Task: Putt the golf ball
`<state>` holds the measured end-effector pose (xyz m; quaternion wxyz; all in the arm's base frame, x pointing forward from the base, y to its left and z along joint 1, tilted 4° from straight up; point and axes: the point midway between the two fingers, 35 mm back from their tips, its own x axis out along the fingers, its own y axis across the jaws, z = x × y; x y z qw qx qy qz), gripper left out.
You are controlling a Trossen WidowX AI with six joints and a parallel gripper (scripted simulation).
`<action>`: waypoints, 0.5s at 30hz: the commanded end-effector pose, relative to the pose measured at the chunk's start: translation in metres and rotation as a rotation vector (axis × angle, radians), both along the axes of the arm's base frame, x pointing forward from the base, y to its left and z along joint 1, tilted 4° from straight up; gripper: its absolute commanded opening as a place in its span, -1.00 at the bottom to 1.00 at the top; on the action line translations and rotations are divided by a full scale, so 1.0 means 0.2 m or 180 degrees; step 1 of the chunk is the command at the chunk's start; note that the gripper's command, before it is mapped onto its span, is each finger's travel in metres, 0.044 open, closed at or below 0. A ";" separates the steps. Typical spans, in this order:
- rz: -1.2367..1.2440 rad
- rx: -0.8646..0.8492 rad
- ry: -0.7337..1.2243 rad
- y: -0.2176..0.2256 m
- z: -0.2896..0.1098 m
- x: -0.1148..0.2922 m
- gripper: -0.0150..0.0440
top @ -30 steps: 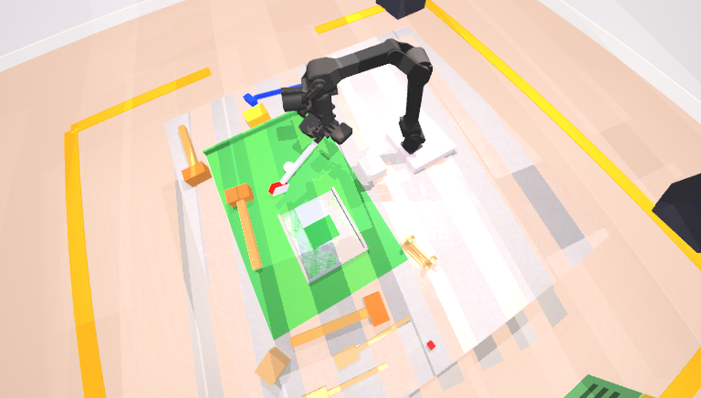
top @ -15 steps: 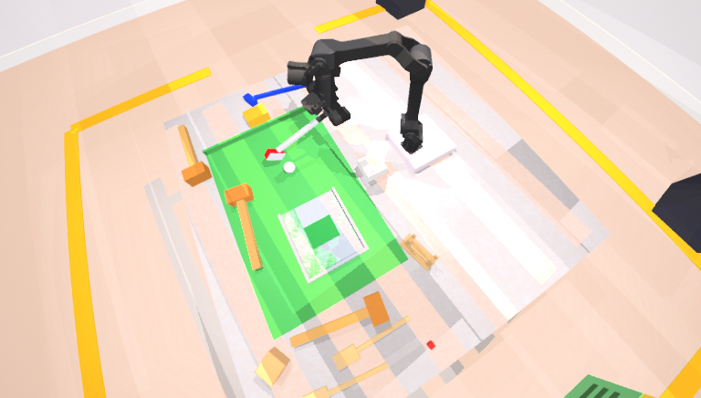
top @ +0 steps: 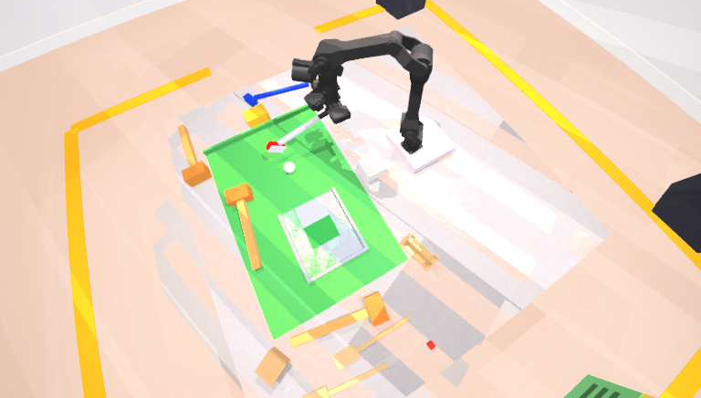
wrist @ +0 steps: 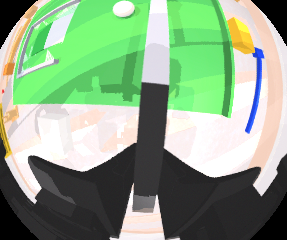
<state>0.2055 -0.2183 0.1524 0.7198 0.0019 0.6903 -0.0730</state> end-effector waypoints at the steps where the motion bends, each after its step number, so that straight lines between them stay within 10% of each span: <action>1: -0.0007 0.0023 -0.0006 0.00 -0.09 0.00 -0.49; 15: -0.0007 0.0023 -0.0006 -0.01 -0.18 0.00 -0.49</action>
